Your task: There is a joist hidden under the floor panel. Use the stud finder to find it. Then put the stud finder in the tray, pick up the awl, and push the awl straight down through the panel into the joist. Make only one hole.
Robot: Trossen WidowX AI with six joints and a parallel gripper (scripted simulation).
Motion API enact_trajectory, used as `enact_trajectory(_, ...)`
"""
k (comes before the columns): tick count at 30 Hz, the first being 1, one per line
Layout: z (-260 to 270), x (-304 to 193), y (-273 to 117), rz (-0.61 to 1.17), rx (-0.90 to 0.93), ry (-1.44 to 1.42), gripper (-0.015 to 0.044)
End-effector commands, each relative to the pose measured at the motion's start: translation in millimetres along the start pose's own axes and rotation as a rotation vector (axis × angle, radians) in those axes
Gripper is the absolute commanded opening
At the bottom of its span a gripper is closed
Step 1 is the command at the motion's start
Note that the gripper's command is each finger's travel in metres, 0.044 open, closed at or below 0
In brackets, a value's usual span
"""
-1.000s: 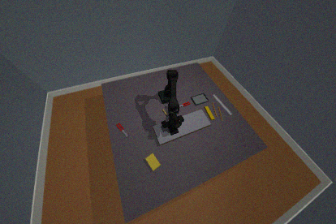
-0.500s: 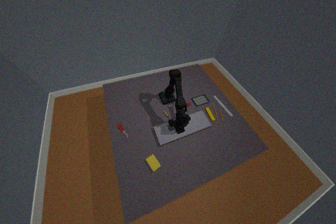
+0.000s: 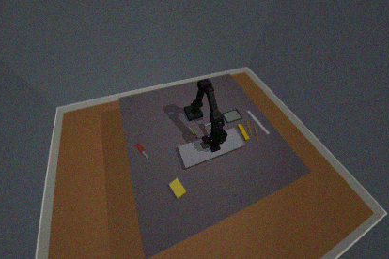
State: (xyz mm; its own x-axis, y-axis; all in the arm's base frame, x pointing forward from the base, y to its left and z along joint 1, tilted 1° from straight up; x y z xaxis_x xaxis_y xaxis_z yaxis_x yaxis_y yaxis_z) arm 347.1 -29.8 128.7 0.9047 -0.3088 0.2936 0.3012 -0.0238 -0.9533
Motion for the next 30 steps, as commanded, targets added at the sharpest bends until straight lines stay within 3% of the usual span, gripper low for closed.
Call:
enact_trajectory(1,18,-5,0,0.003,0.009,-0.003,0.0)
enact_trajectory(30,125,-30,-2,0.005,0.018,-0.001,0.0)
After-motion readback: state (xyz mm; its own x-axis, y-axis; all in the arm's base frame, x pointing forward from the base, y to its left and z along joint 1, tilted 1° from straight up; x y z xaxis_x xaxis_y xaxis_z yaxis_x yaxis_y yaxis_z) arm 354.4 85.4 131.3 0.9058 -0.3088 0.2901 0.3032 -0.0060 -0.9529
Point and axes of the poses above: the point midway between the two fingers, 35 mm back from their tips, its own y axis out along the fingers, its own z axis across the jaws, x = y × z, the point moved 7 cm from there along -y, back along the fingers, and after that the axes turned 13 degrees about y, right-handed, at the moved point
